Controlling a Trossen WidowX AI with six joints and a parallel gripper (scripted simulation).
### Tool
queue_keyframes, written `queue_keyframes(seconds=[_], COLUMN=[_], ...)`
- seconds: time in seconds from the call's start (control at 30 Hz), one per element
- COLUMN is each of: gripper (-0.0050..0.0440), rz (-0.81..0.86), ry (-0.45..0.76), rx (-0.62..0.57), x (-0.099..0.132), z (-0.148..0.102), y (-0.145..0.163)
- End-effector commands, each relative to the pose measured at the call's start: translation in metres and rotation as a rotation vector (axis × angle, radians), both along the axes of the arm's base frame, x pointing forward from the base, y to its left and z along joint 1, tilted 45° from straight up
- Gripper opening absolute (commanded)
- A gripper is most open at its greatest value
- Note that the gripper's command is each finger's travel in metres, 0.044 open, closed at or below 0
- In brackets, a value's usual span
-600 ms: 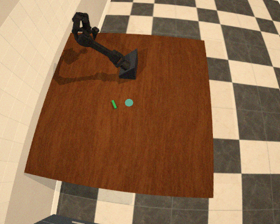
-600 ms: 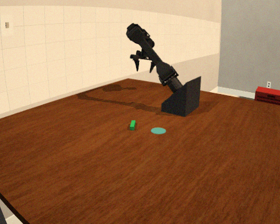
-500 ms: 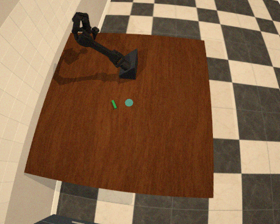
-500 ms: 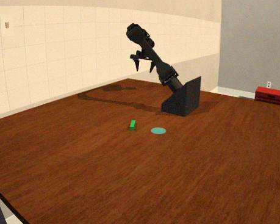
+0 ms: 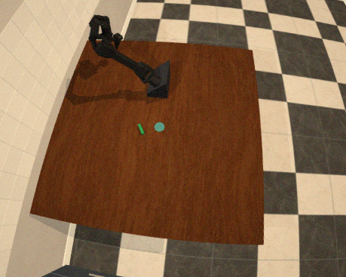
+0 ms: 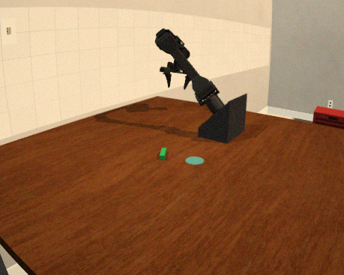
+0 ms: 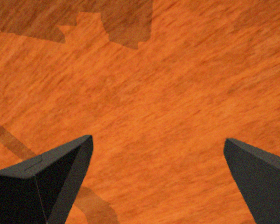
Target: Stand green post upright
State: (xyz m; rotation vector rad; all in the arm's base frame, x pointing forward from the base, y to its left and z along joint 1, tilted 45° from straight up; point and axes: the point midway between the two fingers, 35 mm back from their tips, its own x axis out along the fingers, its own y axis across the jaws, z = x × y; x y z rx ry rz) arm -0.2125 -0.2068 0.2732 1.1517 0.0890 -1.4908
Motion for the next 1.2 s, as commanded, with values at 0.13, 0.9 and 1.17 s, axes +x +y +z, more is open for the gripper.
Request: queue_keyframes(seconds=[0.13, 0.9, 1.17], gripper=[0.0256, 0.0233, 0.0233], rz=[0.042, 0.56, 0.687], ry=[0.041, 0.351, 0.443], rx=[0.01, 0.074, 0.039], x=[0.013, 0.165, 0.216], z=[0.003, -0.014, -0.014], y=[-0.008, -0.093, -0.101])
